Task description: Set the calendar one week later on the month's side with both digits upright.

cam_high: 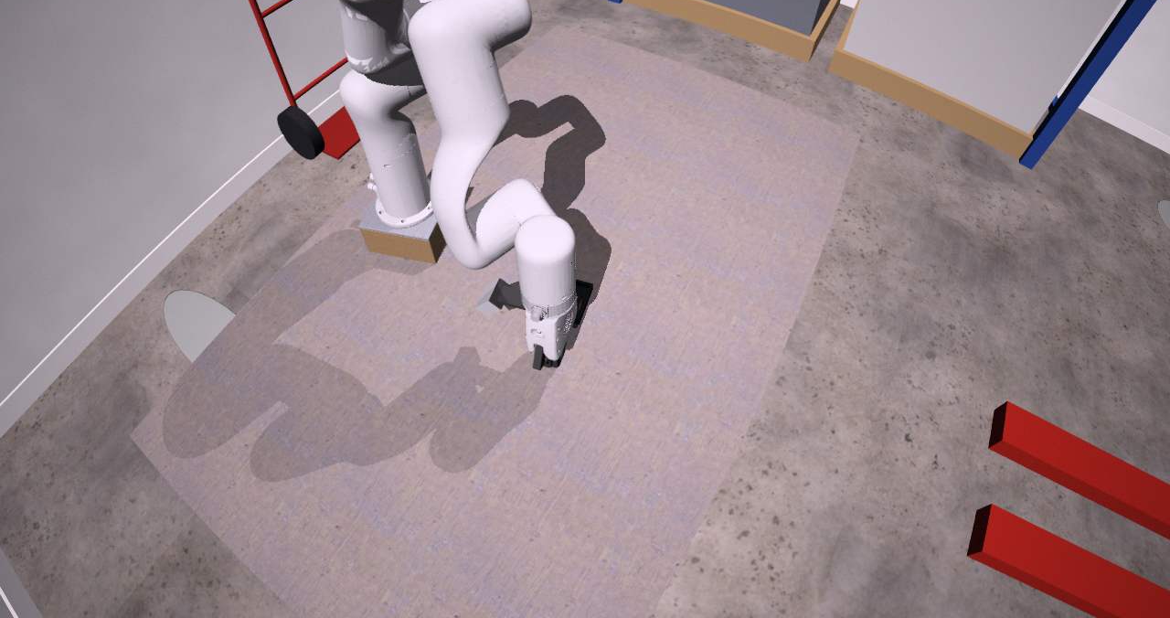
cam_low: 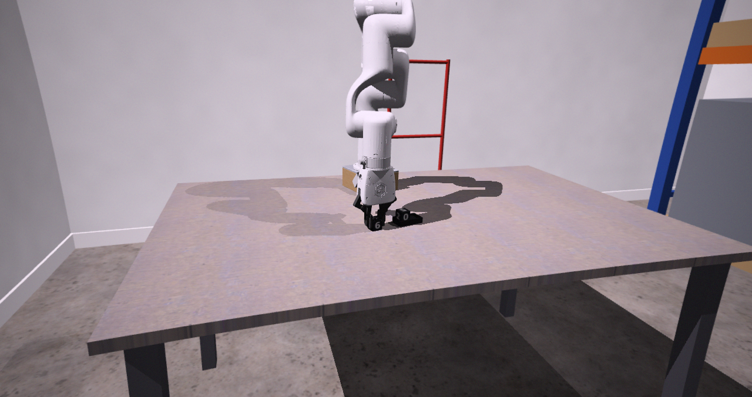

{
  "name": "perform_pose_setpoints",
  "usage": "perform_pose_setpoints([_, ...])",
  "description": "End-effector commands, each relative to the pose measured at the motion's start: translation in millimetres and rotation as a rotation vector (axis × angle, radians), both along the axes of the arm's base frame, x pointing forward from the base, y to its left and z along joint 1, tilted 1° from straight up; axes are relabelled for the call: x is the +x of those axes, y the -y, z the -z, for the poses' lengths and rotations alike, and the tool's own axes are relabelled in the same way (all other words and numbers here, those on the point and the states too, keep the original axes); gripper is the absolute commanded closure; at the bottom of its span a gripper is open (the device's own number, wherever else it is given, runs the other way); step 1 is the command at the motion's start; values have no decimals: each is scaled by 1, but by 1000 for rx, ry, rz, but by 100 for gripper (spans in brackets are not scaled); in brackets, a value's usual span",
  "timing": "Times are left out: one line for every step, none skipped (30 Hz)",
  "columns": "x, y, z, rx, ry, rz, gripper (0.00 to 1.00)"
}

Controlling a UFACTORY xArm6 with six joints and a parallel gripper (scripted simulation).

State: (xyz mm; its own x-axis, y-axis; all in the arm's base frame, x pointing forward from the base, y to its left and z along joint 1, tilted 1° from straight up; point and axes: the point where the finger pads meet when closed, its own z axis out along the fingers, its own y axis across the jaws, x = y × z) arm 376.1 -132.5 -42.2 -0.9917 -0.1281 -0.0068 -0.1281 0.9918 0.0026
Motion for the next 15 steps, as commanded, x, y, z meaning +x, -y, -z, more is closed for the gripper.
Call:
perform_pose_setpoints([1, 0, -1, -1, 3, 0, 71])
perform_pose_setpoints([1, 0, -1, -1, 3, 0, 71])
perform_pose_setpoints([1, 0, -1, -1, 3, 0, 71])
perform_pose_setpoints([1, 0, -1, -1, 3, 0, 71])
perform_pose_setpoints([1, 0, -1, -1, 3, 0, 71])
perform_pose_setpoints([1, 0, -1, -1, 3, 0, 71])
perform_pose_setpoints([1, 0, -1, -1, 3, 0, 71])
perform_pose_setpoints([1, 0, -1, -1, 3, 0, 71])
perform_pose_setpoints([1, 0, -1, -1, 3, 0, 67])
perform_pose_setpoints([1, 0, -1, -1, 3, 0, 67])
perform_pose_setpoints([1, 0, -1, -1, 3, 0, 67])
perform_pose_setpoints([1, 0, -1, -1, 3, 0, 63])
perform_pose_setpoints([1, 0, -1, -1, 3, 0, 63])
perform_pose_setpoints([1, 0, -1, -1, 3, 0, 63])
perform_pose_setpoints([1, 0, -1, -1, 3, 0, 59])
